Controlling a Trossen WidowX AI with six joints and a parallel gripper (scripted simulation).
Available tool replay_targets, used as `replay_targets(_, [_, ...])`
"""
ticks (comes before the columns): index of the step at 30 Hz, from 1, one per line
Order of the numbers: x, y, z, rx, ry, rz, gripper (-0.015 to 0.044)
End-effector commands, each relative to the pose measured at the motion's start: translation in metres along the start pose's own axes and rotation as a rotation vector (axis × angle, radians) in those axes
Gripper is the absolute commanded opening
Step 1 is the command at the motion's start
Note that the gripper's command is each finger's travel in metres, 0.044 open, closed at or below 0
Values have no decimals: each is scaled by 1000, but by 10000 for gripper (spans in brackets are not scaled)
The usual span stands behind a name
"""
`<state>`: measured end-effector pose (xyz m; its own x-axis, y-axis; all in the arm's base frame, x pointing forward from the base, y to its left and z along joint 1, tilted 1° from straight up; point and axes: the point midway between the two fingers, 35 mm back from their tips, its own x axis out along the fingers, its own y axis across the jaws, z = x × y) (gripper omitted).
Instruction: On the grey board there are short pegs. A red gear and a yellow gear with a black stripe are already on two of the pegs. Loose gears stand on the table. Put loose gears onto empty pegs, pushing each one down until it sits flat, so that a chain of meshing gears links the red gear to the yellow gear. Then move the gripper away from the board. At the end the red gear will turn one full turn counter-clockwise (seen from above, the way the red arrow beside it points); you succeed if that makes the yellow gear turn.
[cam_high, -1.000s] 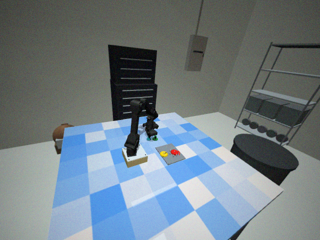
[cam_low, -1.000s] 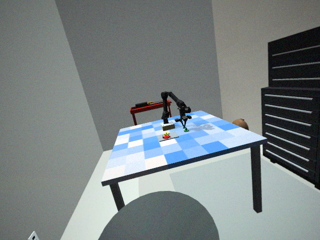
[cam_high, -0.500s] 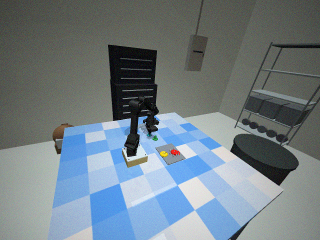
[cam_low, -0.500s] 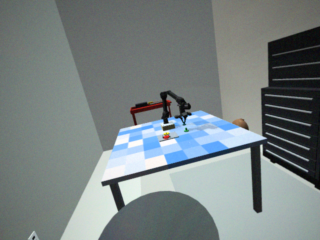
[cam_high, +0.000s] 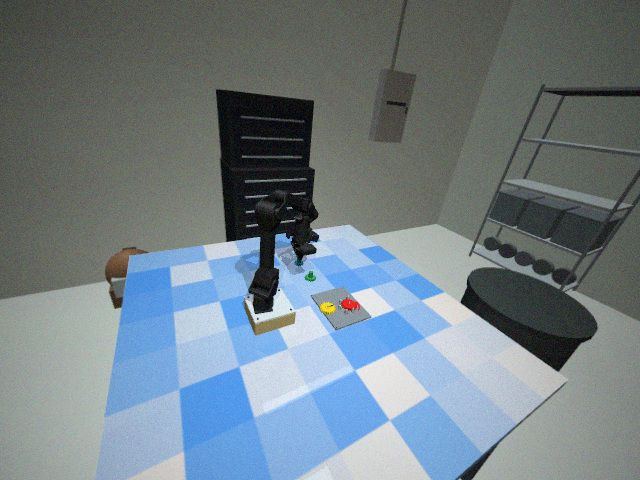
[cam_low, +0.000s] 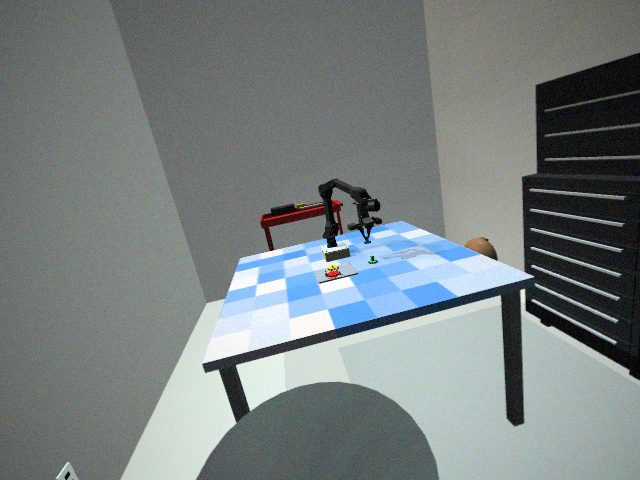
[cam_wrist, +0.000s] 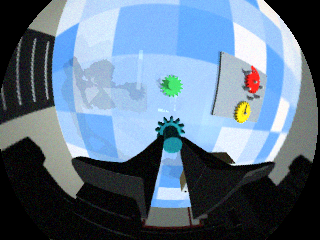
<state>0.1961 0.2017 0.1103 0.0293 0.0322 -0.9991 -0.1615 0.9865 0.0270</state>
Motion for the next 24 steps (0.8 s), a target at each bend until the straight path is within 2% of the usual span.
replay_targets(1, [-13, 0, -1, 6, -7, 6, 0])
replay_targets(14, [-46, -5, -8, 3, -5, 4, 0])
replay_targets(24, [-44, -15, 1, 8, -7, 3, 0])
